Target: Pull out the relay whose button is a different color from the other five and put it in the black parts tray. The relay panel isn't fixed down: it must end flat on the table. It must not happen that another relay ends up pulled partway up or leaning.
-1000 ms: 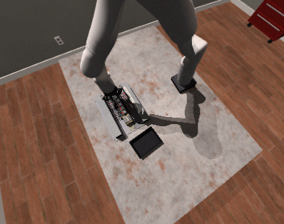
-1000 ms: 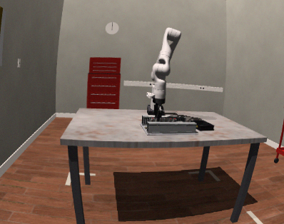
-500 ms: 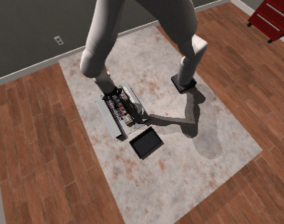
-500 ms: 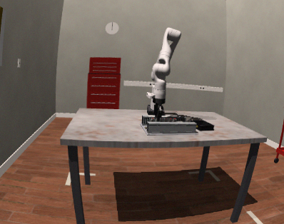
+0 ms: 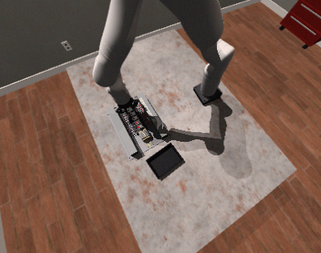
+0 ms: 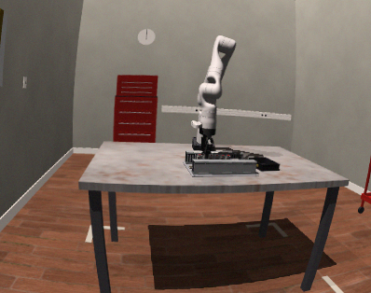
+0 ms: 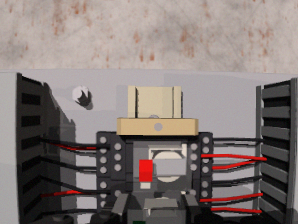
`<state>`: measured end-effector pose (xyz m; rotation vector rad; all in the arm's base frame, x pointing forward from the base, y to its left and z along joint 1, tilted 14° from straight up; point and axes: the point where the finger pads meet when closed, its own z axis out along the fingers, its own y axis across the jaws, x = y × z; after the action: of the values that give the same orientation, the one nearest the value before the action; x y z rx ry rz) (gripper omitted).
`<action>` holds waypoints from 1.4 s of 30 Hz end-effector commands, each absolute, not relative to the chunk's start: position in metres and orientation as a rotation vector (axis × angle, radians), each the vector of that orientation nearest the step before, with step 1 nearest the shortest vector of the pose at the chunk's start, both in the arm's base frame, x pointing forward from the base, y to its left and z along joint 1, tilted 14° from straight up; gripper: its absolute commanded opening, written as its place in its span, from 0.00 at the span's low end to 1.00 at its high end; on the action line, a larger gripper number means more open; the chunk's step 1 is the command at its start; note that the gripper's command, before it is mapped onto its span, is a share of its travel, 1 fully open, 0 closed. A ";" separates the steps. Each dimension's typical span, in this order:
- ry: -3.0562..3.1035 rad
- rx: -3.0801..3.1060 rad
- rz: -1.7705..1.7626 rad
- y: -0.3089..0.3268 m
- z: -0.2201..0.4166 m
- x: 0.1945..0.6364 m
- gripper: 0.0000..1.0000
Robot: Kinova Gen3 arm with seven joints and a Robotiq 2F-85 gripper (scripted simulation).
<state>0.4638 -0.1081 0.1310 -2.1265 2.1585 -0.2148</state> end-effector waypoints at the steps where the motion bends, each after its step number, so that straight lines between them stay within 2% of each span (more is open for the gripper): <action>1: 2.155 -2.123 -0.222 -0.108 0.132 0.464 0.00; 42: 2.116 -2.087 -0.290 -0.108 0.132 0.462 0.00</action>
<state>0.4617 -0.1081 0.1309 -2.0897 2.1195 -0.2843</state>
